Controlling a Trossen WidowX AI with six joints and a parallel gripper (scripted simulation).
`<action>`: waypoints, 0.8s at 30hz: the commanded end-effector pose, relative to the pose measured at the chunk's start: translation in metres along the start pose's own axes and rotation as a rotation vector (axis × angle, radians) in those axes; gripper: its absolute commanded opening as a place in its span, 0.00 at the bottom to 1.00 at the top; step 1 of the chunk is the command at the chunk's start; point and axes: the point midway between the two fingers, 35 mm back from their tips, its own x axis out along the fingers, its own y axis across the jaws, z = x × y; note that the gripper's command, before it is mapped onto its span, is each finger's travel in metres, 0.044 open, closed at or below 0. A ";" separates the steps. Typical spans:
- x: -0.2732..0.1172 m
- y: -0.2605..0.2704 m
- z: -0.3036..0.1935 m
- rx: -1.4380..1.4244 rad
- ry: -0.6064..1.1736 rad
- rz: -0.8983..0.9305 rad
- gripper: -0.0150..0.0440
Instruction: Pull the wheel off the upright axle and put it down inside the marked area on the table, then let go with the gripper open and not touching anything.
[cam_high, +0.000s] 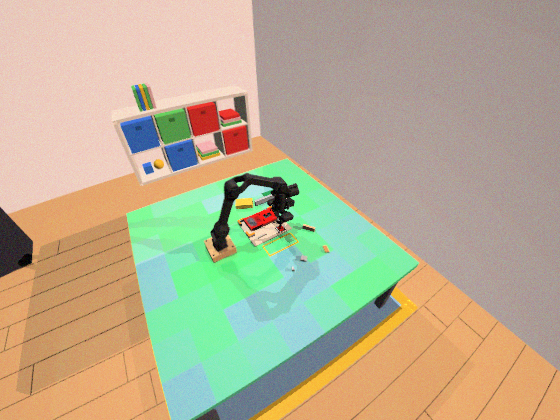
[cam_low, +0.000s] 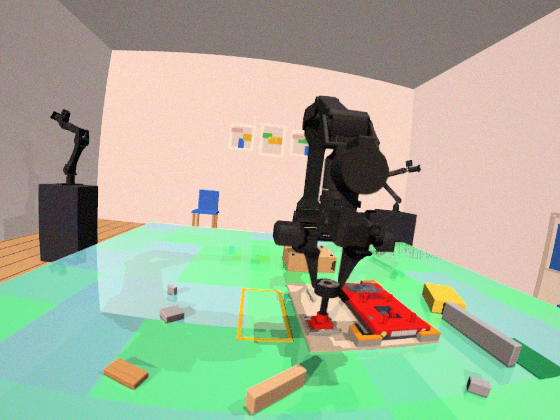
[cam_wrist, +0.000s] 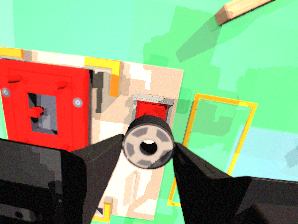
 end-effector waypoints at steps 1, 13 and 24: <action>-0.015 0.000 0.002 0.002 -0.013 0.000 0.25; -0.027 -0.009 -0.005 -0.008 -0.008 -0.003 0.25; -0.031 -0.059 -0.030 -0.010 -0.012 -0.008 0.25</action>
